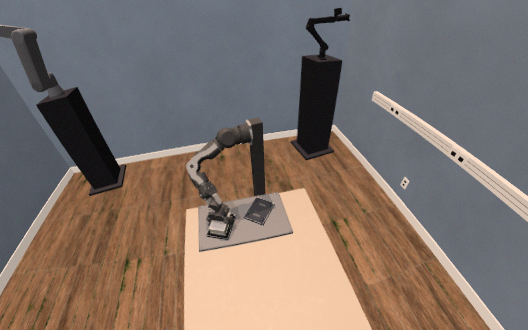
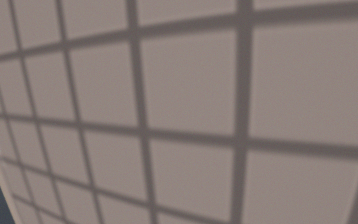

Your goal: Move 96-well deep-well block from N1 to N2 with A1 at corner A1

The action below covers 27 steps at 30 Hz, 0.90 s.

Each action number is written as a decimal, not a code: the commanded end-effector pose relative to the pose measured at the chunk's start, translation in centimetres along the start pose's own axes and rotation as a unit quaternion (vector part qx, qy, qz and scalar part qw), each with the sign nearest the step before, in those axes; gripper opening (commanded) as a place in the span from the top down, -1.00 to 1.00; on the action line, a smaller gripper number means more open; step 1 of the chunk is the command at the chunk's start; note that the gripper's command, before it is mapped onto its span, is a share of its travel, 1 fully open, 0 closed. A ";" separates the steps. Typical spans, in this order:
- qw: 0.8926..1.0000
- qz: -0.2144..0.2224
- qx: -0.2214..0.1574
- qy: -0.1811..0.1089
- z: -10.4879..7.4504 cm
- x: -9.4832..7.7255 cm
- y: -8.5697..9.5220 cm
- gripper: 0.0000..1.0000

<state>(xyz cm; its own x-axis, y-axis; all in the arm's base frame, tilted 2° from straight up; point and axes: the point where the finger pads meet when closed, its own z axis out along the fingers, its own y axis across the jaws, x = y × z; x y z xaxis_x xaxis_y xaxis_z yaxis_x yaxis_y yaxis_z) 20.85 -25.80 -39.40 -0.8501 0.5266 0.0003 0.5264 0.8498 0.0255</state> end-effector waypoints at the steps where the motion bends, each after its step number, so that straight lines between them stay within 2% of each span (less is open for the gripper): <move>1: 1.000 0.001 -0.003 -0.002 -0.2 -0.3 0.3 -0.54; 27: 1.000 0.001 -0.002 -0.002 0.0 0.0 0.0 -0.54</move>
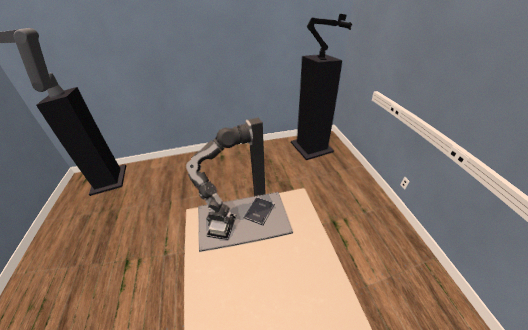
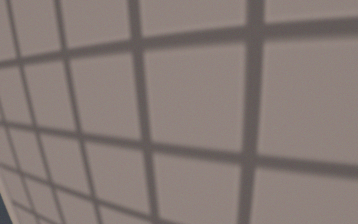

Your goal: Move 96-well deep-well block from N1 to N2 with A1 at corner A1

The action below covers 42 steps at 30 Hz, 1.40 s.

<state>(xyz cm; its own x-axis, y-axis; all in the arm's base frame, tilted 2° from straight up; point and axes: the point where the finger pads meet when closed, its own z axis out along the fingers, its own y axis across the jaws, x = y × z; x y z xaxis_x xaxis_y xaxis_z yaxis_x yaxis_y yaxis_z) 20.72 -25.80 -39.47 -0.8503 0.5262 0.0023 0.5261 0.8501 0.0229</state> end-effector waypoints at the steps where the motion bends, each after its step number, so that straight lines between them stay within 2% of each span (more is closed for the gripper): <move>1: 1.000 0.001 -0.003 -0.003 -0.1 -0.1 0.1 -0.54; 21: 1.000 0.001 -0.004 -0.003 -0.3 -0.4 0.5 -0.54; 36: 1.000 0.001 -0.007 -0.005 -0.4 -0.5 0.5 0.46; 38: 1.000 0.001 -0.007 -0.005 -0.4 -0.5 0.5 0.46; 42: 1.000 0.002 -0.003 -0.006 -0.4 -0.5 0.4 0.73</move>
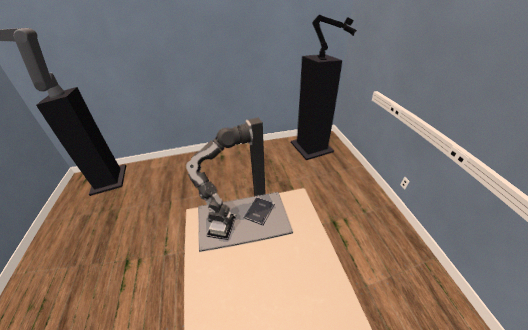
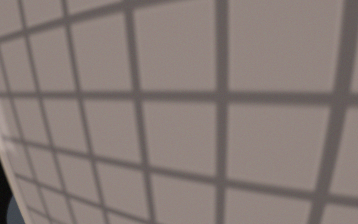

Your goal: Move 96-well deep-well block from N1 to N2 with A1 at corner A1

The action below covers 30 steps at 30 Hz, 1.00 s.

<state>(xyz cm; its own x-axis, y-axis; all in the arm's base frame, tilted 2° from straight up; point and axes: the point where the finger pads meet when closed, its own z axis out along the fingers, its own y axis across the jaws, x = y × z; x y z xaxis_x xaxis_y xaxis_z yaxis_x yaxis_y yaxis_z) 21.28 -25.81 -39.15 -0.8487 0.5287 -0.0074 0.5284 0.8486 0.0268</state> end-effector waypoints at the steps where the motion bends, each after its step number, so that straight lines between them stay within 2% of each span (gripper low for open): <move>1: 1.000 0.000 -0.001 -0.001 0.0 -0.1 0.0 0.79; 4: 1.000 0.000 -0.001 -0.001 0.0 -0.1 0.0 0.99; 5: 1.000 0.000 -0.001 -0.001 0.0 -0.1 0.0 1.00; 30: 1.000 0.000 -0.001 -0.001 0.0 -0.1 0.0 1.00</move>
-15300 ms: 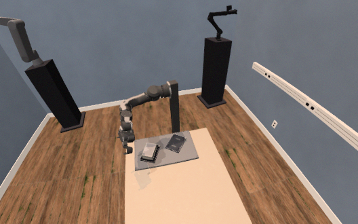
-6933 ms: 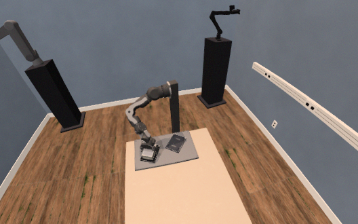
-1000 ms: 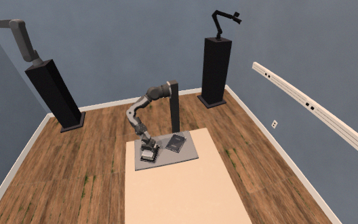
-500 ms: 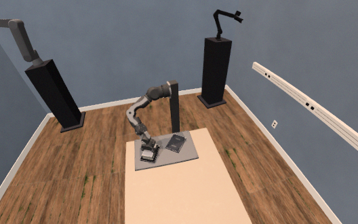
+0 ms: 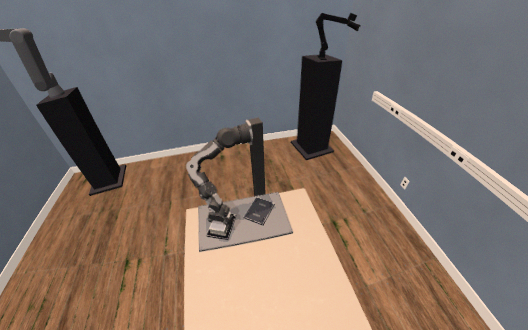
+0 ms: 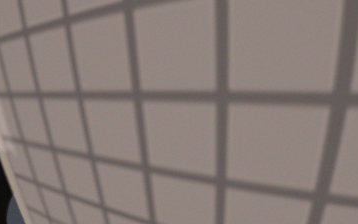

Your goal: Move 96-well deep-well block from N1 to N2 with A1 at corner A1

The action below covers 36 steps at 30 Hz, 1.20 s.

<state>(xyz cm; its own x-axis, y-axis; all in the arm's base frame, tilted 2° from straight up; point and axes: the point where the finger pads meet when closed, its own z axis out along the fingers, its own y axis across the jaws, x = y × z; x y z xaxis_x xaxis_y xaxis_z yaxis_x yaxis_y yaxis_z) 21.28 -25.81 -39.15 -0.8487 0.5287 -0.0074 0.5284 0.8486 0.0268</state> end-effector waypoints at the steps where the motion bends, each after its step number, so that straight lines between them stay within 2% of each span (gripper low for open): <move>1: 1.000 0.000 -0.001 -0.001 -0.7 -0.1 0.0 1.00; 5: 1.000 -0.001 -0.001 0.000 -3.2 -0.2 0.0 1.00; 17: 1.000 -0.001 -0.001 0.000 -3.2 -0.2 0.0 1.00; 22: 1.000 -0.001 -0.001 0.000 -6.4 -0.3 0.0 1.00; 34: 1.000 -0.001 -0.001 0.000 -6.4 -0.3 0.0 1.00; 36: 1.000 -0.001 -0.001 0.000 -7.7 -0.3 0.0 1.00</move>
<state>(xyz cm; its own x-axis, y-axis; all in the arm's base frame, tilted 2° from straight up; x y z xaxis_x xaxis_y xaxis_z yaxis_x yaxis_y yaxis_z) 21.08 -25.83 -32.05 -0.8548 0.5189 -0.0015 0.5186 0.8544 0.0322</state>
